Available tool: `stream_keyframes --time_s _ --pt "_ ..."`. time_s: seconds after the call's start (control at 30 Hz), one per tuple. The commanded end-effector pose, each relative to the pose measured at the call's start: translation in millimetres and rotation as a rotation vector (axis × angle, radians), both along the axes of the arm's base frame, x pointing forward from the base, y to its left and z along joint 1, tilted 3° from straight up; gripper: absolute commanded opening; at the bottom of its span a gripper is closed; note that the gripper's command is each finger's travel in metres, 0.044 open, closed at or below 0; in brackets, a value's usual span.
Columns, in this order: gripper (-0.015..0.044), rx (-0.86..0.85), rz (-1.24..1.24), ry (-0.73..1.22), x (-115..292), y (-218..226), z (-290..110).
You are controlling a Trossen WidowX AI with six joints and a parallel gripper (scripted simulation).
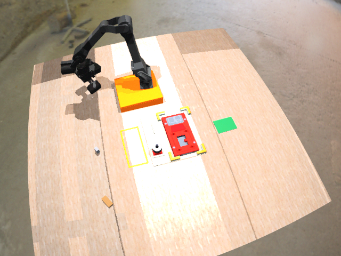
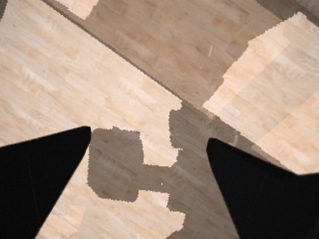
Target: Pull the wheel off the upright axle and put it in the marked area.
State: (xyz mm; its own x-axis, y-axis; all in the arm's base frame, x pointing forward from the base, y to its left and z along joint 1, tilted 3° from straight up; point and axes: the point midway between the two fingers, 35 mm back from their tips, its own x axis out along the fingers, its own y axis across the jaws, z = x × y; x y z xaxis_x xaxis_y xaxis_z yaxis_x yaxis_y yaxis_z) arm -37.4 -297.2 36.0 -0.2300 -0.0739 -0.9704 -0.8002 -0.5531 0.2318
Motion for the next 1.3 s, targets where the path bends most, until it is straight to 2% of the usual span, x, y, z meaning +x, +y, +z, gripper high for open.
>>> stream_keyframes --time_s 0.0,0.1,0.37,0.63,1.0,1.27 --pt "0.0374 0.001 0.006 -0.001 1 0 0" --pt "0.0300 0.009 0.090 -0.008 19 -3 2" --pt "0.0300 0.037 0.579 -0.025 129 -2 16" --pt "0.0300 0.078 1.053 -0.012 224 30 31" --pt "0.0300 0.187 1.851 0.002 344 145 47" --pt "0.0300 0.266 2.398 0.031 387 256 59"
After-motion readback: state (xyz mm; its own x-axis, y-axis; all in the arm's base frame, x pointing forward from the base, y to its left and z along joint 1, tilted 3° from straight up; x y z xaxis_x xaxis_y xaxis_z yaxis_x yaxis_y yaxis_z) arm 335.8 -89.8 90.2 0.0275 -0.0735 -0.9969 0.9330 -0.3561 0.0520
